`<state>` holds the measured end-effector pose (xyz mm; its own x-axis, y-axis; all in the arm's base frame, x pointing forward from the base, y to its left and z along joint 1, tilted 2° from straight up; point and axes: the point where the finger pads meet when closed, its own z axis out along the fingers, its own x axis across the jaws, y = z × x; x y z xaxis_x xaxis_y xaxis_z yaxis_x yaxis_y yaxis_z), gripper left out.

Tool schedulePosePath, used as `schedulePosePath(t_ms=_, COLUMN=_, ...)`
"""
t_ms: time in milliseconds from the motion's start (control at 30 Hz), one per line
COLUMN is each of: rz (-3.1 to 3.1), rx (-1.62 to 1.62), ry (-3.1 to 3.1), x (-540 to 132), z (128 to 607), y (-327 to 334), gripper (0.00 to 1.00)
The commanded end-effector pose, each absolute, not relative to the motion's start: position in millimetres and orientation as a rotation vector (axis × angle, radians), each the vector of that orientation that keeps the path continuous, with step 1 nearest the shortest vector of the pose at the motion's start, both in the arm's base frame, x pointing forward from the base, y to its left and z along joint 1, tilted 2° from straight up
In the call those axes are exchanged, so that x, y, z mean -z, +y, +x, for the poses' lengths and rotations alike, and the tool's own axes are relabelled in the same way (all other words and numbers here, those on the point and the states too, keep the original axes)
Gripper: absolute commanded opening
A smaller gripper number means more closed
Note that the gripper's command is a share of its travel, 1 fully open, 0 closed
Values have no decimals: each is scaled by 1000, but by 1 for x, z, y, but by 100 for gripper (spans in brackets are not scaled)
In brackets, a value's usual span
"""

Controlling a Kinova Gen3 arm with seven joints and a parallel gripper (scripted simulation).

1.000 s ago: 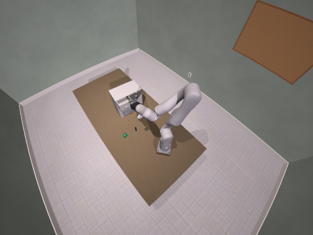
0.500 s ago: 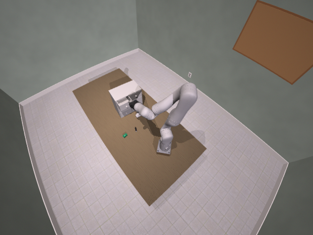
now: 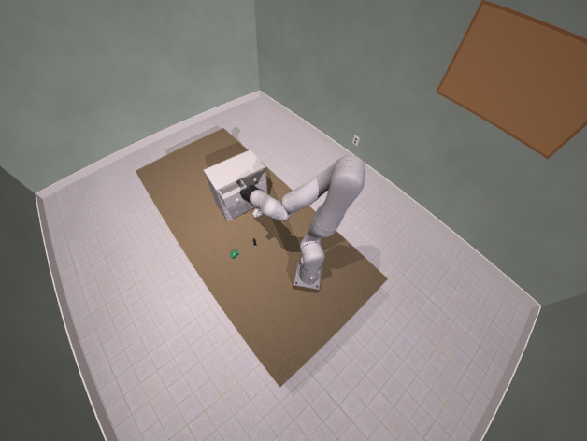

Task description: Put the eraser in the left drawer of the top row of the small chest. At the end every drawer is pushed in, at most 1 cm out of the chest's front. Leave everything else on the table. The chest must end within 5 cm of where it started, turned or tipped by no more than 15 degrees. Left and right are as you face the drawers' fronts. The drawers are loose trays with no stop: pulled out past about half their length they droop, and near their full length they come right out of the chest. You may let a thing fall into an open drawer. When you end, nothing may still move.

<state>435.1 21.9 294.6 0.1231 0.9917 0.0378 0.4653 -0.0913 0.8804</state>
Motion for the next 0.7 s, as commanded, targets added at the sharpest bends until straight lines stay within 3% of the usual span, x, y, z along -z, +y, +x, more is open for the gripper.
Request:
schedulePosePath(t_ms=0, rz=1663, rx=-888, ry=1431, x=-293, z=445, y=19, gripper=45)
schedulePosePath(t_ms=667, rz=1663, rx=-888, ry=1431, x=-294, z=508, y=10, gripper=45)
